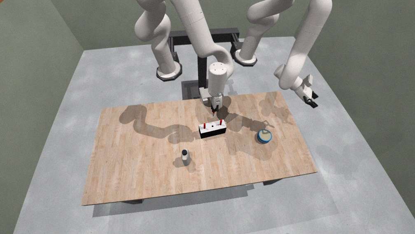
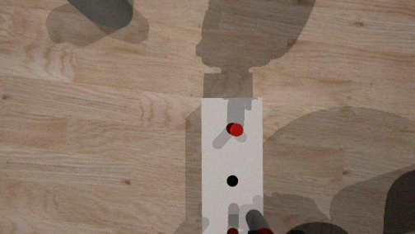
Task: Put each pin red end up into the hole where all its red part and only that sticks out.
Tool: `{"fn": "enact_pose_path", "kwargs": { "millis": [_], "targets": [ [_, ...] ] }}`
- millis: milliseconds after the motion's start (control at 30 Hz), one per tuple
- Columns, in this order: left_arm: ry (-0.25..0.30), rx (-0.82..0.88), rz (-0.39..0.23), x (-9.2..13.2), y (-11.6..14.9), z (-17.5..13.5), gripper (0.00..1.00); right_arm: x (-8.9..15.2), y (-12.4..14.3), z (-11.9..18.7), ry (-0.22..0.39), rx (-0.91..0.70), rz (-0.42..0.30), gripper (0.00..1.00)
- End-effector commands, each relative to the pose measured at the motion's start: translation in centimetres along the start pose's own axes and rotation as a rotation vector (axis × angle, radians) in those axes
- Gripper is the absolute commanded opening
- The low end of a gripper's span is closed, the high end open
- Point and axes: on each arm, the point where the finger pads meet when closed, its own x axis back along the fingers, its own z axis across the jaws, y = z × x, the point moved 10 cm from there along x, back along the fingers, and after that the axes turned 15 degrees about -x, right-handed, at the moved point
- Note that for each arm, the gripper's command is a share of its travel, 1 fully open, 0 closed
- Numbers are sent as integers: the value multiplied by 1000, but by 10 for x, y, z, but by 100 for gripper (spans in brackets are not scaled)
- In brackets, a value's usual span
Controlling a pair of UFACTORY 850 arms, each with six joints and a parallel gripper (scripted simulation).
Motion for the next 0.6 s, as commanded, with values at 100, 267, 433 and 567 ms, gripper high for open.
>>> {"fn": "enact_pose_path", "kwargs": {
  "millis": [100, 267, 433, 567],
  "targets": [
    [0, 1, 2, 0, -1, 0, 100, 1, 2, -4, 0, 1, -1, 0],
    [0, 1, 2, 0, -1, 0, 100, -4, 2, -3, 0, 0, 0, 0],
    [0, 1, 2, 0, -1, 0, 100, -32, 2, -3, 0, 0, 0, 0],
    [0, 1, 2, 0, -1, 0, 100, -68, 2, -3, 0, 0, 0, 0]
  ]
}}
